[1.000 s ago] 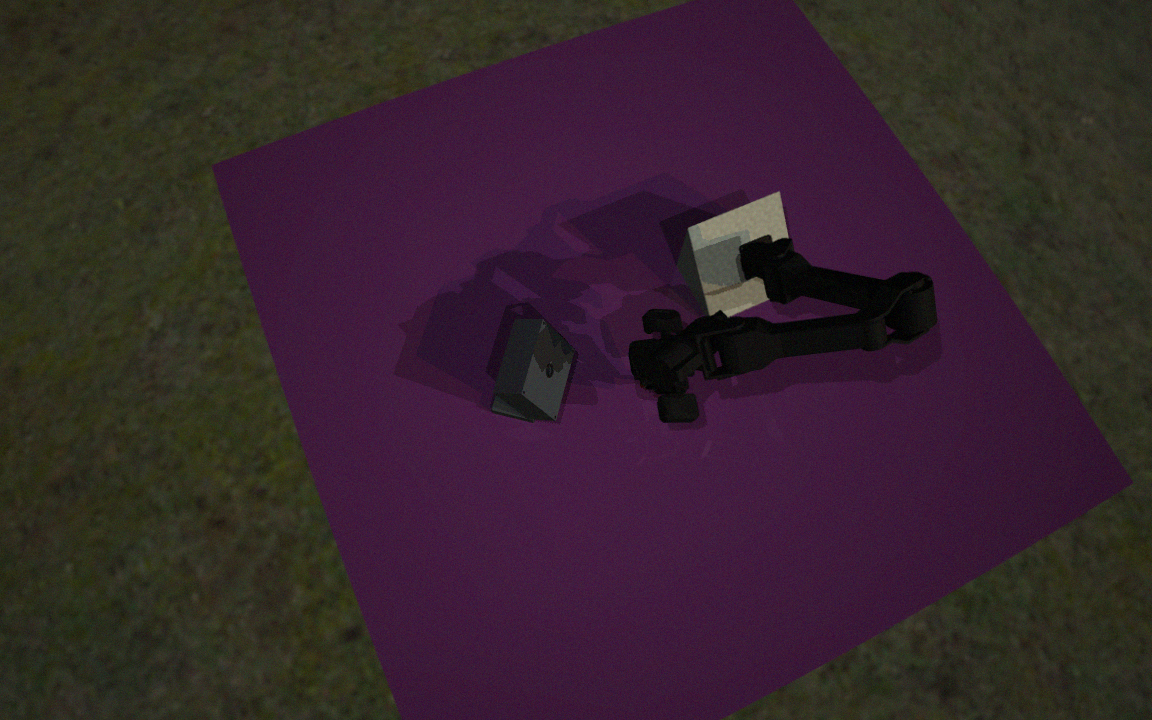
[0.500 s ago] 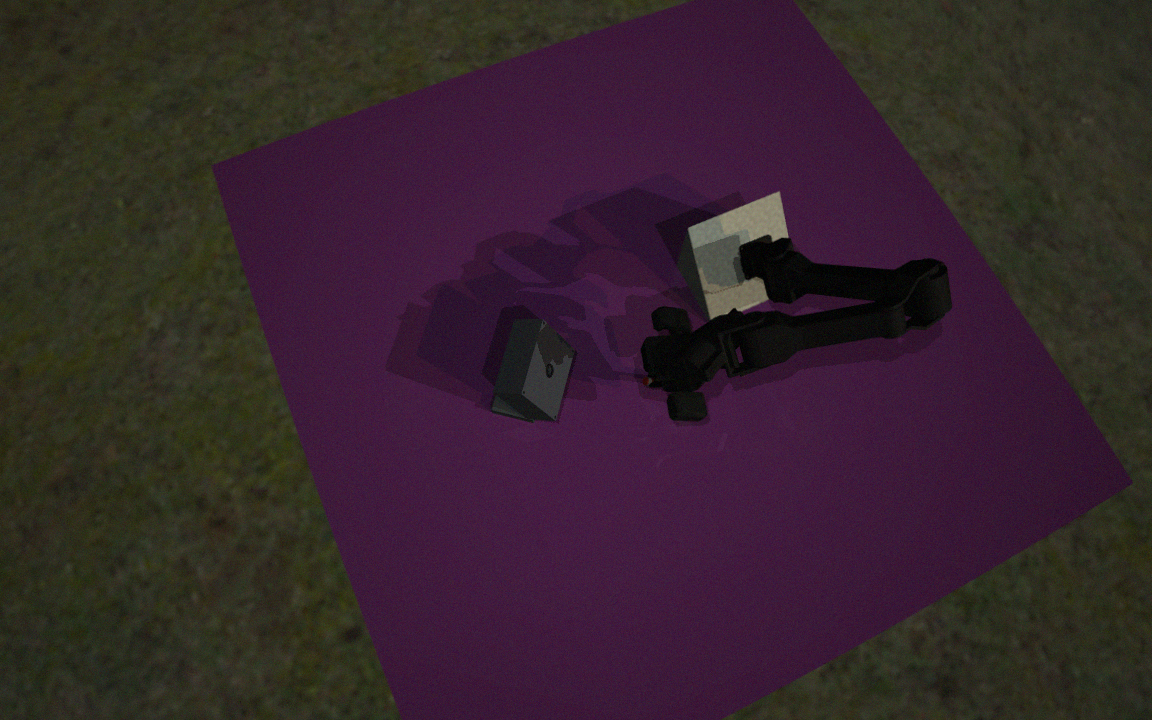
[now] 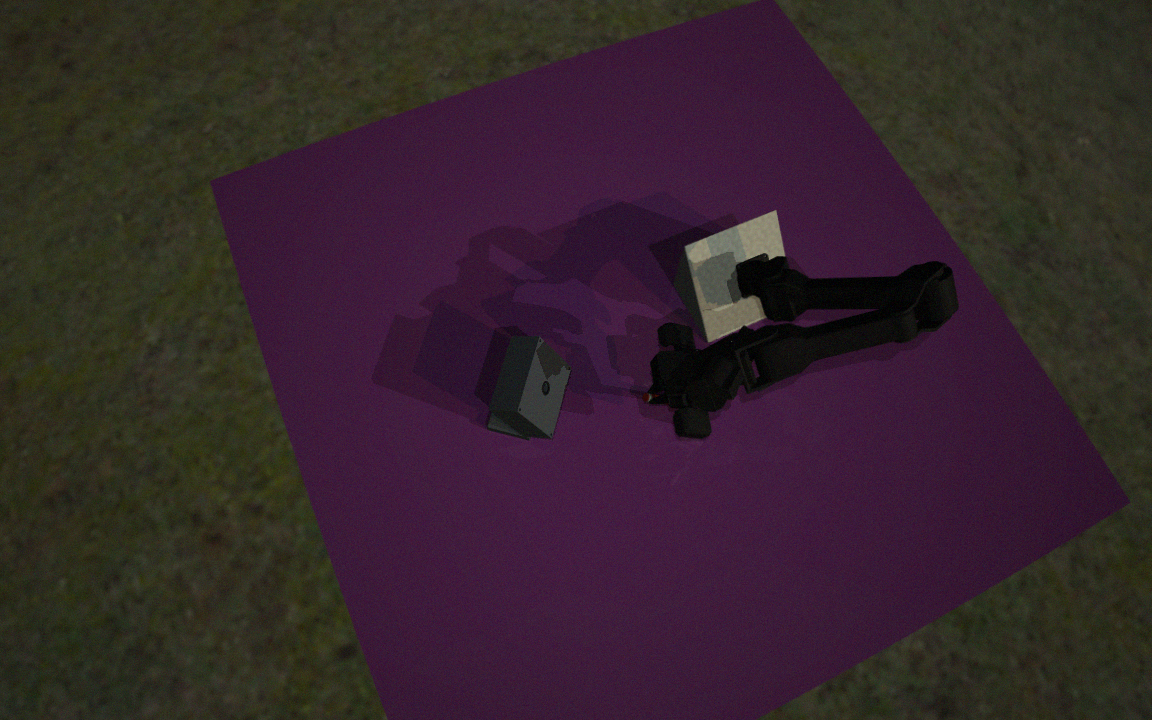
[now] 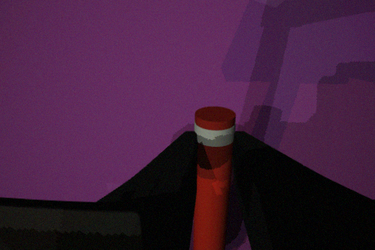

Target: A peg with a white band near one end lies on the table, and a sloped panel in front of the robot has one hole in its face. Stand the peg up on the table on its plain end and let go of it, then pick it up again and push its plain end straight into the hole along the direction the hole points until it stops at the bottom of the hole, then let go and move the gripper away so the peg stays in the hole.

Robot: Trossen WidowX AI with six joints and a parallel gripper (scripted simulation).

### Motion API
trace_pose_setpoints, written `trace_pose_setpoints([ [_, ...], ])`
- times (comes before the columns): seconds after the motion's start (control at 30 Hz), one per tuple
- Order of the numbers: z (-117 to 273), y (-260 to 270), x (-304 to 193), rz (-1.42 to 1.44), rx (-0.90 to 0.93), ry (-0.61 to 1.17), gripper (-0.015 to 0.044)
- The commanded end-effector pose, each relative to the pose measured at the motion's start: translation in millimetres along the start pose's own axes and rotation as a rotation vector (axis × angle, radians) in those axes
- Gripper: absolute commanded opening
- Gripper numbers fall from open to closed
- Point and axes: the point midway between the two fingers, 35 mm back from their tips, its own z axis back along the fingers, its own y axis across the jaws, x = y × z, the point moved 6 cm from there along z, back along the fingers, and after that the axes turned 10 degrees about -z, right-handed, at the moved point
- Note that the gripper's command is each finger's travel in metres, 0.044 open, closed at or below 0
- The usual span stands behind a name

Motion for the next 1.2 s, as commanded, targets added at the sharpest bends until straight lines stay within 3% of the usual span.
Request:
trace_pose_setpoints([
  [0.0,1.4,-1.9,-3.8,-0.002,0.002,-0.027,0.0049],
  [1.17,17.0,-7.3,-35.8,-0.005,0.056,-0.326,0.0049],
])
